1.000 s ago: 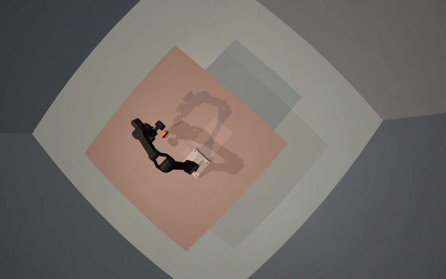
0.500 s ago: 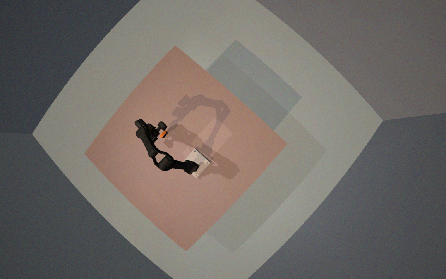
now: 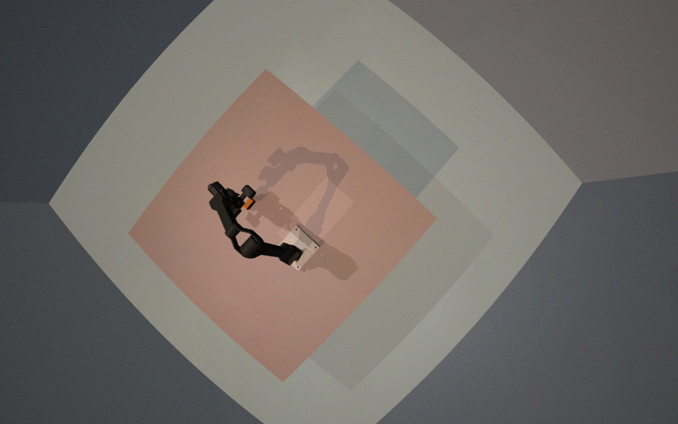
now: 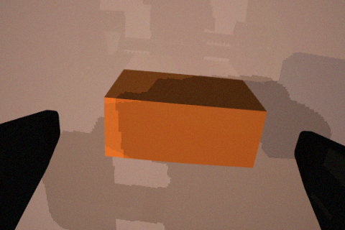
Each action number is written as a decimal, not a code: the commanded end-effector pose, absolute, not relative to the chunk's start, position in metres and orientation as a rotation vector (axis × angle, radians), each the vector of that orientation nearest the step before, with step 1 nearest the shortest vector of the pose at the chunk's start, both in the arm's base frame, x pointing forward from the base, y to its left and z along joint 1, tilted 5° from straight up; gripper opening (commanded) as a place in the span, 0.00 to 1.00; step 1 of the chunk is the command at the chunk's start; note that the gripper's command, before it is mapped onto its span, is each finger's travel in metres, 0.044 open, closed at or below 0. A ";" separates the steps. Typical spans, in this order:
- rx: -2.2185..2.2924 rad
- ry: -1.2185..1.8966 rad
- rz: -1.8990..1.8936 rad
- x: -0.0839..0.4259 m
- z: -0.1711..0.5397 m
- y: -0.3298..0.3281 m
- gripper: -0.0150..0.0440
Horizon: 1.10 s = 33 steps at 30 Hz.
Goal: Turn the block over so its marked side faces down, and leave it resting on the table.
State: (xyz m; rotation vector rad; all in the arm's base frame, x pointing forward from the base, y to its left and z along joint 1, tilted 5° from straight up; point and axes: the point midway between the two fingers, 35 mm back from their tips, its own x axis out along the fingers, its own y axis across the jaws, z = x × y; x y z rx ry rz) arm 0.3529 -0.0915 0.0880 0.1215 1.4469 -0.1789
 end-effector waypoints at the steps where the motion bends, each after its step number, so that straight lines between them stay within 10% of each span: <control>1: 0.125 1.459 -0.184 0.352 0.078 -0.092 1.00; 10: 0.125 1.460 -0.184 0.353 0.066 -0.092 1.00; 15: 0.125 1.460 -0.184 0.353 0.066 -0.092 0.78; 33: 0.125 1.460 -0.184 0.353 0.066 -0.092 0.57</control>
